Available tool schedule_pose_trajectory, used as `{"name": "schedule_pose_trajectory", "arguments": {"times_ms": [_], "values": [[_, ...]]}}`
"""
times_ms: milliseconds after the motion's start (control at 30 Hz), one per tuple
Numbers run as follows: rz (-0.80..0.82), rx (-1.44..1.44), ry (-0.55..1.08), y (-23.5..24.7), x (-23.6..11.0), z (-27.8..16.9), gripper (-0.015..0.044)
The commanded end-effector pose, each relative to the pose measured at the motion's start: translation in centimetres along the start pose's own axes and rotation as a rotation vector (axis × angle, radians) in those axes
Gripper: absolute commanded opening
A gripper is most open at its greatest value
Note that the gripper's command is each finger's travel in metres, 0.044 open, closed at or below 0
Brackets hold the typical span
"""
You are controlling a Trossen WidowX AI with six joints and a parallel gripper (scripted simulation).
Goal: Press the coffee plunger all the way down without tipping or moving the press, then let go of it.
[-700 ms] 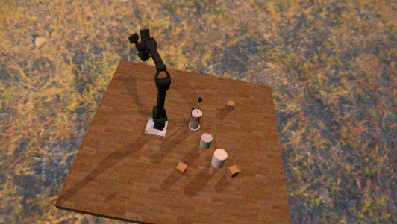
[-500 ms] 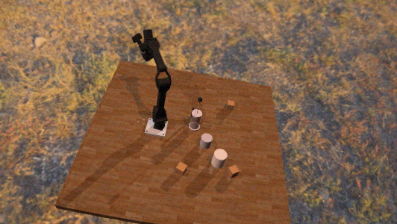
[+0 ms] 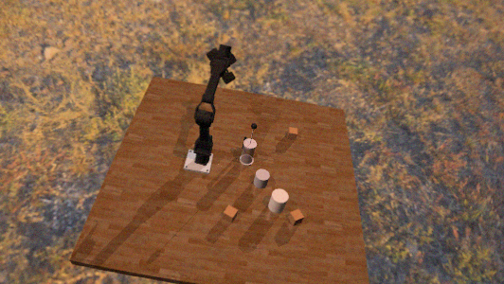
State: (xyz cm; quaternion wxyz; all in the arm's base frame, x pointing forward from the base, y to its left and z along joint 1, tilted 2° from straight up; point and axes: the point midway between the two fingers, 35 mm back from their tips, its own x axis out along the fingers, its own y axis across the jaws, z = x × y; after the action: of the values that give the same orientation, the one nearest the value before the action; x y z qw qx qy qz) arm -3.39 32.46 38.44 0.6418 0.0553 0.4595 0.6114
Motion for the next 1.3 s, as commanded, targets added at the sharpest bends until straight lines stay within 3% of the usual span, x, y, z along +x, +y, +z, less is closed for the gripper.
{"name": "schedule_pose_trajectory", "arguments": {"times_ms": [0,333,833,1000,1267], "values": [[-0.104,-0.013,-0.115,-4.6,-2.7,2.6,0.044],[-0.437,-0.038,-0.362,-15.0,-11.5,5.0,0.044],[-0.996,-0.043,-0.523,-22.6,-23.1,-1.3,0.044],[-1.047,-0.037,-0.527,-23.2,-23.5,-2.4,0.044],[-1.051,-0.033,-0.53,-27.0,-20.6,-5.0,0.044]]}}
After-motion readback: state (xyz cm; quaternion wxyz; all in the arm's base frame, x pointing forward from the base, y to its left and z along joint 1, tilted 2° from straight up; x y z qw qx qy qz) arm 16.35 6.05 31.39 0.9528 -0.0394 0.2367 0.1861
